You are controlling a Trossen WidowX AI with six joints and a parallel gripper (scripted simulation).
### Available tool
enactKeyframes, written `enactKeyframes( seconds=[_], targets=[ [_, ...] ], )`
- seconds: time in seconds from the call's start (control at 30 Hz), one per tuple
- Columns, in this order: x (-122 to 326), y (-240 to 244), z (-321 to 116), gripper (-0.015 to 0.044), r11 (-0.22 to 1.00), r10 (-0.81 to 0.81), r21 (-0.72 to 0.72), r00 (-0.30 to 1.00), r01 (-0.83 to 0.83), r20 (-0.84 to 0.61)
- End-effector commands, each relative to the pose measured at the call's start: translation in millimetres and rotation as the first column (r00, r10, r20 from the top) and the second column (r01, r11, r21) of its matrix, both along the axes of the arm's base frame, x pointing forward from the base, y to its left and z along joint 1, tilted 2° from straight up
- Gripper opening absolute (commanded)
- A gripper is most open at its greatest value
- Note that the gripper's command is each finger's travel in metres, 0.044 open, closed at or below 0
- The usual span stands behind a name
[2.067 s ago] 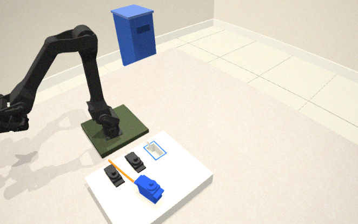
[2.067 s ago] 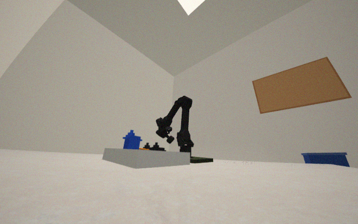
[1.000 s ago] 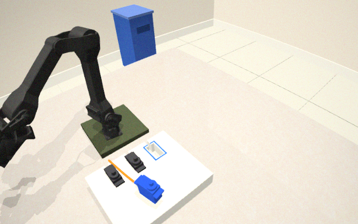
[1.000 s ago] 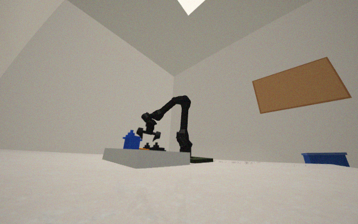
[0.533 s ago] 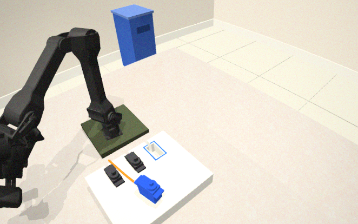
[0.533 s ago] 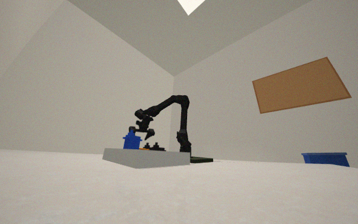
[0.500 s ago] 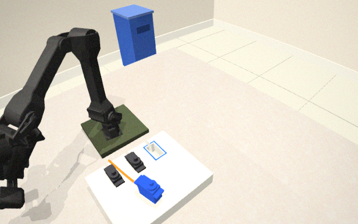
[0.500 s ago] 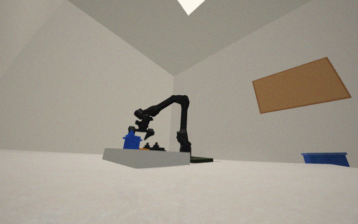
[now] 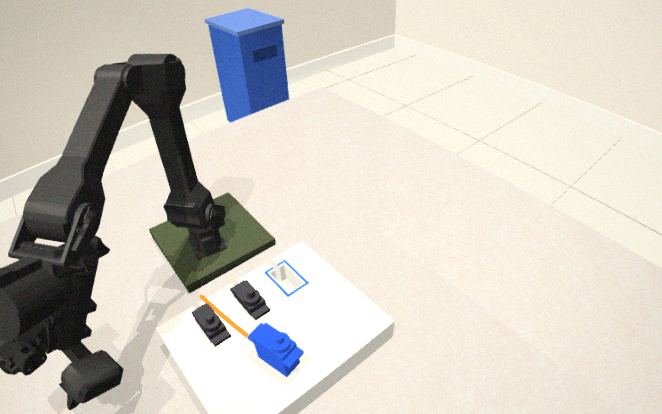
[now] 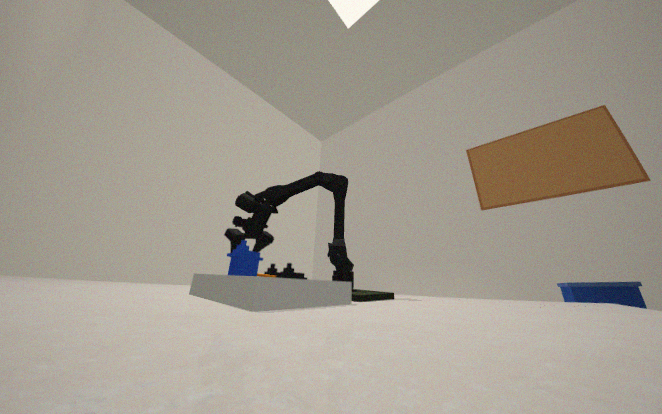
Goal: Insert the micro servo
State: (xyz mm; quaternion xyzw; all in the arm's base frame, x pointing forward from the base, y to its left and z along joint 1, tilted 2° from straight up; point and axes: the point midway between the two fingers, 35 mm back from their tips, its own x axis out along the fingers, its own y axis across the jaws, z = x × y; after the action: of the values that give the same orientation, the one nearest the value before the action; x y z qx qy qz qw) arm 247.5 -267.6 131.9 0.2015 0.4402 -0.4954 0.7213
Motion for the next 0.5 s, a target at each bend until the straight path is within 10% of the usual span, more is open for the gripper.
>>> enactKeyframes(
  seconds=[0.0, 0.47],
  targets=[
    [16.7, 17.7, 3.2, 0.044, 0.993, 0.119, 0.03, 0.992, -0.118, -0.031],
    [53.5, 94.5, 7.7, 0.044, 0.843, 0.53, 0.182, 0.838, -0.505, -0.132]
  ],
)
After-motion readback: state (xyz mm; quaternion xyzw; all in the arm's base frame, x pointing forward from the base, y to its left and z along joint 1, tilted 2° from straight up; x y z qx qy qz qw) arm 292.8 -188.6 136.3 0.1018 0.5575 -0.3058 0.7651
